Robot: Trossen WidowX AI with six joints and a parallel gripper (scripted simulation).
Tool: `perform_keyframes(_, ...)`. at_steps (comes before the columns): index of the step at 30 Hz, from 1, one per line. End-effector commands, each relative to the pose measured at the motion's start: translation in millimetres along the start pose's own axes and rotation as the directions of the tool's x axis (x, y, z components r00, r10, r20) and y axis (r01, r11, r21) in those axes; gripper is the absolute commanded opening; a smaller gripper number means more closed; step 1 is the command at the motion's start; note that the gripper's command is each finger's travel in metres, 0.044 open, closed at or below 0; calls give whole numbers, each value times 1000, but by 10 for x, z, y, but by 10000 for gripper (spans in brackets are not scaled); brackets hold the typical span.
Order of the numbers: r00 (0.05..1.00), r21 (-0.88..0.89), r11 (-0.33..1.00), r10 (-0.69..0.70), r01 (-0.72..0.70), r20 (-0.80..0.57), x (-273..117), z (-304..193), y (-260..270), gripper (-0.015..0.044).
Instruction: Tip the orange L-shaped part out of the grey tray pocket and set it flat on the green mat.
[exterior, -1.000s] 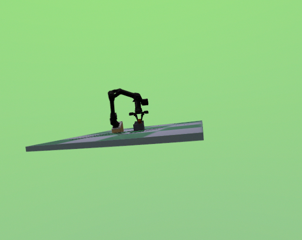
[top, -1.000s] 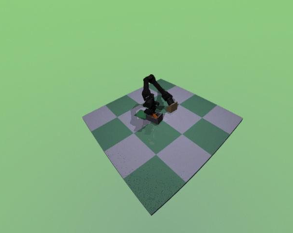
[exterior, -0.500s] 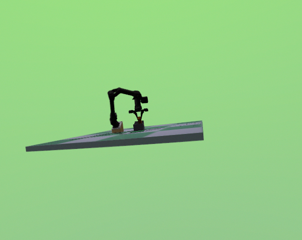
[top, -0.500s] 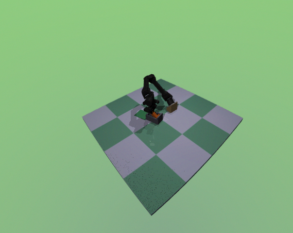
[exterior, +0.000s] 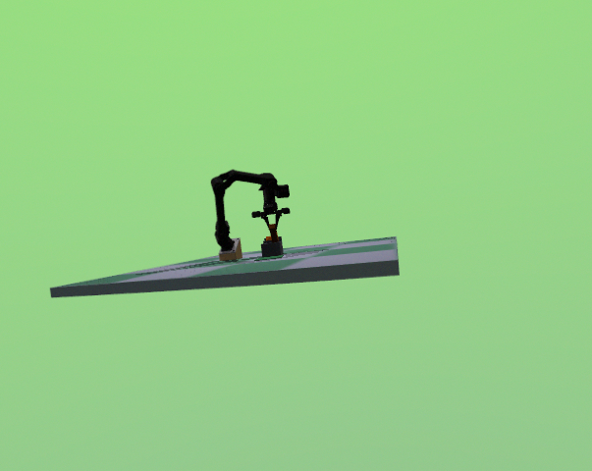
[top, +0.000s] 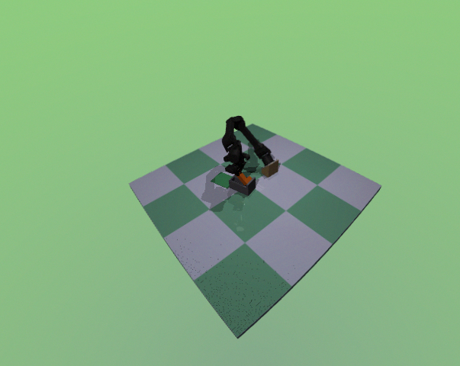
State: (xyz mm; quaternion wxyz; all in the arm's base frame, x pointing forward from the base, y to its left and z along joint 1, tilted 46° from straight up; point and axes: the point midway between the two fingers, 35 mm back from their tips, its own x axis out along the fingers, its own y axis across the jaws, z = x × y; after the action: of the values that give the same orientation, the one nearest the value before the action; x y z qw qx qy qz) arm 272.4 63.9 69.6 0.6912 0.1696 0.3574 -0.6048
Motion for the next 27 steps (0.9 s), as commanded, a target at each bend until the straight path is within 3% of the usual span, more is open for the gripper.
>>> perform_keyframes(1,1000,3,1000,3,-3,-6,-84,-17,4,0)
perform_keyframes(21,1000,3,1000,3,-3,-6,-302,-17,1,0)
perform_keyframes(27,1000,3,1000,3,-3,-6,-275,178,-12,0)
